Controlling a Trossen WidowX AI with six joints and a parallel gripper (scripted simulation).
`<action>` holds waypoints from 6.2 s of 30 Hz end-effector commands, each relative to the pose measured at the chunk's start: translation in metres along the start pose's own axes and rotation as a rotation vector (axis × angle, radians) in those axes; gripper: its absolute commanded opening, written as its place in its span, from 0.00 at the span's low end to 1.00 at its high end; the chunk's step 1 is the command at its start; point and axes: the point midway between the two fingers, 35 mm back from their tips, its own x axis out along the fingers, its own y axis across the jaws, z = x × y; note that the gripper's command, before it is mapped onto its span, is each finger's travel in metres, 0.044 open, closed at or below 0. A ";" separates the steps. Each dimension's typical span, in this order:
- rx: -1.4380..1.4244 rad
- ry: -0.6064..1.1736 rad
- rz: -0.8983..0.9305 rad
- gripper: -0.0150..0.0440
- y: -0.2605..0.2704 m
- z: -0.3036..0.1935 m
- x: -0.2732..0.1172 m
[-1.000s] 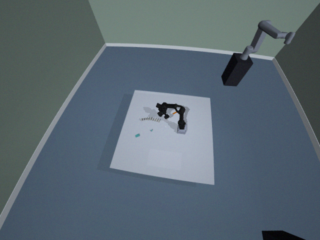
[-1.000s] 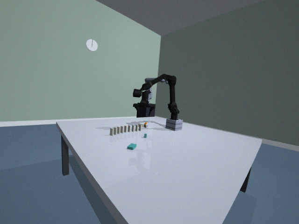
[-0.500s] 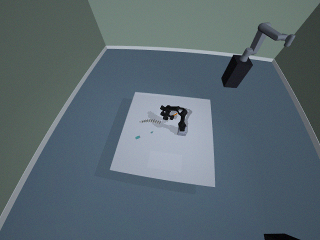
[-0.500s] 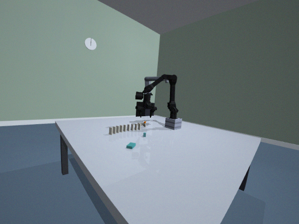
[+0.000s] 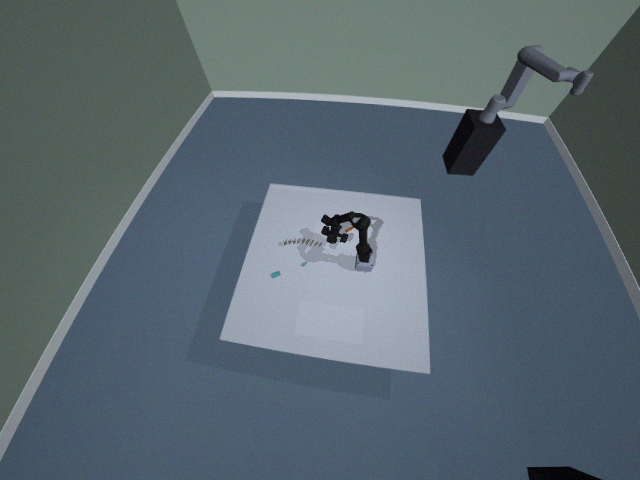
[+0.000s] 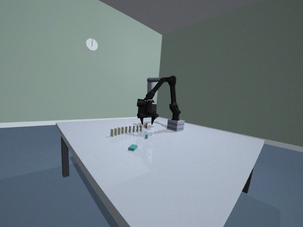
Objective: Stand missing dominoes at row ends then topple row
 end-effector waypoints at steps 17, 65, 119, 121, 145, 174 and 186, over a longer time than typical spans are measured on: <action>-0.007 -0.004 0.004 1.00 0.005 0.000 0.032; -0.007 -0.004 0.004 0.29 0.009 0.000 -0.084; 1.934 -0.017 0.023 0.29 -0.046 0.217 -0.088; 1.934 -0.017 0.023 0.29 -0.046 0.217 -0.088; 1.788 -0.184 -0.204 0.29 -0.074 0.238 -0.050; 1.530 -0.564 -0.744 0.29 -0.101 0.274 -0.013; 1.477 -0.699 -0.942 0.29 -0.089 0.277 -0.017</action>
